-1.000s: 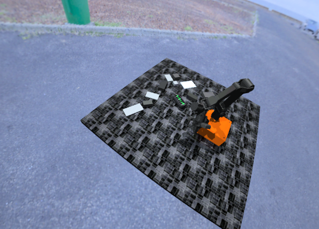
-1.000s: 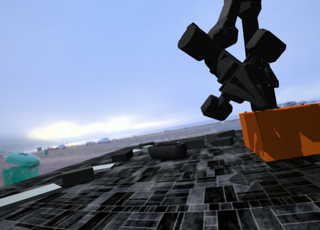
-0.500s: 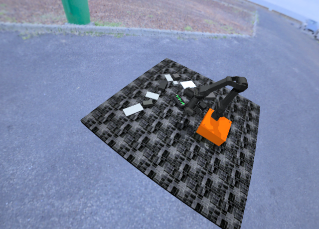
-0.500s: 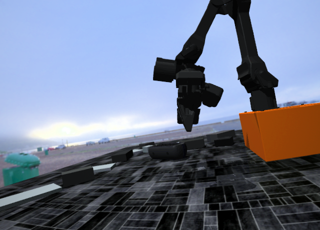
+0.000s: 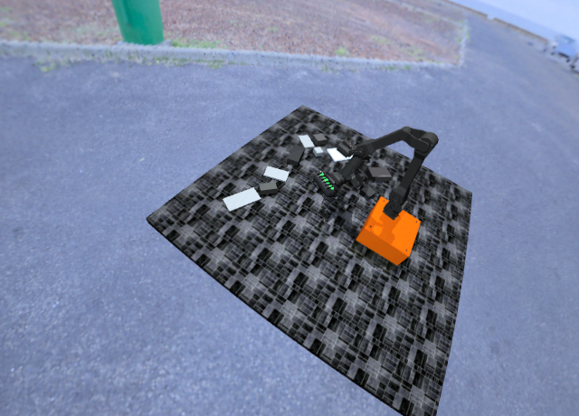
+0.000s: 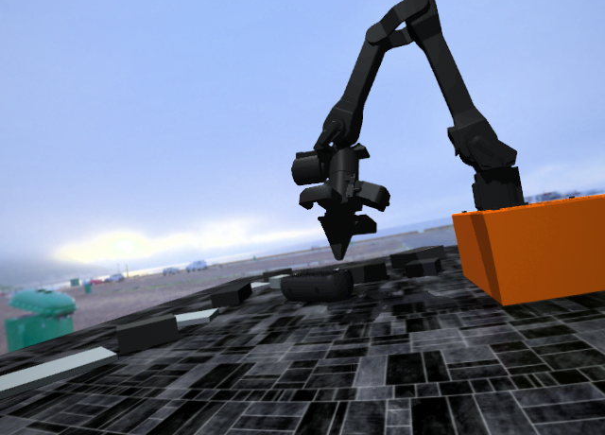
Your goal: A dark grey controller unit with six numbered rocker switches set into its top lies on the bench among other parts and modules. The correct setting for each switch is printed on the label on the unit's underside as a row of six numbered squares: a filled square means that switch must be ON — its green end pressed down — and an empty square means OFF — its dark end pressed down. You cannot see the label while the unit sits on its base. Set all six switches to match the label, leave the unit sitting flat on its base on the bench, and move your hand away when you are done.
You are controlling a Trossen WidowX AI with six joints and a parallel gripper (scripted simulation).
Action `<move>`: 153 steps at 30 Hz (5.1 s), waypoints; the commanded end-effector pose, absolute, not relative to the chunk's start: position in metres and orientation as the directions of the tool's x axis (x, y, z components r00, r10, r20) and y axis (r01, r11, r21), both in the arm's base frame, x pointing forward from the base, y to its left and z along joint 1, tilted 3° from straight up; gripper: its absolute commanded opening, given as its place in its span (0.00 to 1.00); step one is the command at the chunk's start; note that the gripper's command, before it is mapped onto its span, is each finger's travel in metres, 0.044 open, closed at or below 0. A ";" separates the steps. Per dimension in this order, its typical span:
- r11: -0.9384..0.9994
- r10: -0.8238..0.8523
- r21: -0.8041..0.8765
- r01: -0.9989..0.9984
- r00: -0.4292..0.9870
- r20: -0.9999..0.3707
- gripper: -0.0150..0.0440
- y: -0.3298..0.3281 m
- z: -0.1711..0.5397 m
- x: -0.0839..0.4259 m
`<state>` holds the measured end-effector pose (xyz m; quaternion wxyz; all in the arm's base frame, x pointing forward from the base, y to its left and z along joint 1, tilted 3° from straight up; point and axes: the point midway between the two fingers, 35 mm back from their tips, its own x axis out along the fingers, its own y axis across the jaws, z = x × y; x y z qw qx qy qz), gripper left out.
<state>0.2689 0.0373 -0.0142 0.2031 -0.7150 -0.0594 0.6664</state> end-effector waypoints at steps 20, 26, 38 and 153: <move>-0.885 0.276 -0.286 -0.368 0.079 -0.958 0.25 -0.027 -0.043 0.271; -0.885 0.276 -0.286 -0.368 0.079 -0.958 0.25 -0.027 -0.052 0.271; -0.885 0.276 -0.286 -0.368 0.079 -0.958 0.25 -0.026 -0.072 0.269; -0.883 0.272 -0.279 -0.377 0.072 -0.960 0.25 -0.027 -0.025 0.274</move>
